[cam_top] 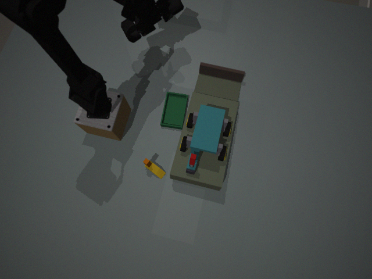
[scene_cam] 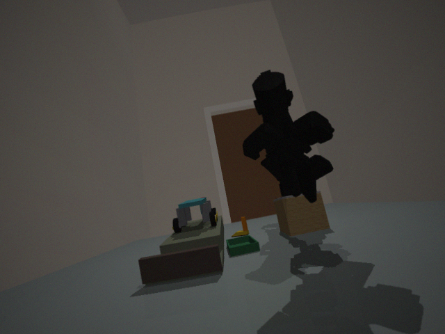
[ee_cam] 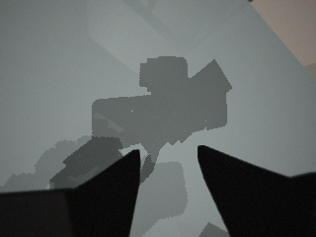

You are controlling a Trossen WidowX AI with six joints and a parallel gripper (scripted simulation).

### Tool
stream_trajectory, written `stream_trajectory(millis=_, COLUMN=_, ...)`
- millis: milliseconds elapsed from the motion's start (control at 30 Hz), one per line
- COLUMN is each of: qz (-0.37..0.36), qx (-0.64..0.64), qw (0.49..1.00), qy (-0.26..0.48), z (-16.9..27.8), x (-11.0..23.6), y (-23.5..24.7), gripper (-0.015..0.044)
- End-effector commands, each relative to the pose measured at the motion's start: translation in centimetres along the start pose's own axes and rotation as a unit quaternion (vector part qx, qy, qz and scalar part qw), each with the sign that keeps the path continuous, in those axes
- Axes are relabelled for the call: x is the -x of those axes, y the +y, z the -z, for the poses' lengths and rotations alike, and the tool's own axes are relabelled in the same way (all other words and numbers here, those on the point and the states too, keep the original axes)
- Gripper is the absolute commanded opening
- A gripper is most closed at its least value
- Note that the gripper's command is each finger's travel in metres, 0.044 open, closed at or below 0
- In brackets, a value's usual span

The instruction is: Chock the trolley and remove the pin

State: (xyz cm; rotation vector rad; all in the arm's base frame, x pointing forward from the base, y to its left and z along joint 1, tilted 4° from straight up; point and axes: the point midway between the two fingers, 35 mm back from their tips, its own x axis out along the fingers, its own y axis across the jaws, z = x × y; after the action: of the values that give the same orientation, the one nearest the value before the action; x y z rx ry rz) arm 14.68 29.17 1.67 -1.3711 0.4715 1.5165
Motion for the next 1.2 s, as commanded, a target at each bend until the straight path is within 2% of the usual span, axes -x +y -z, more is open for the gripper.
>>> stream_trajectory(millis=0, qz=0.005, qx=-0.010, qw=1.000, qy=0.020, z=2.3, x=0.8, y=-0.9, gripper=0.0190)
stream_trajectory(millis=533, qz=0.004, qx=-0.083, qw=0.992, qy=0.099, z=12.5, x=4.3, y=-2.5, gripper=0.0190)
stream_trajectory(millis=1167, qz=-0.029, qx=-0.274, qw=0.946, qy=0.174, z=23.7, x=9.6, y=2.4, gripper=0.0190)
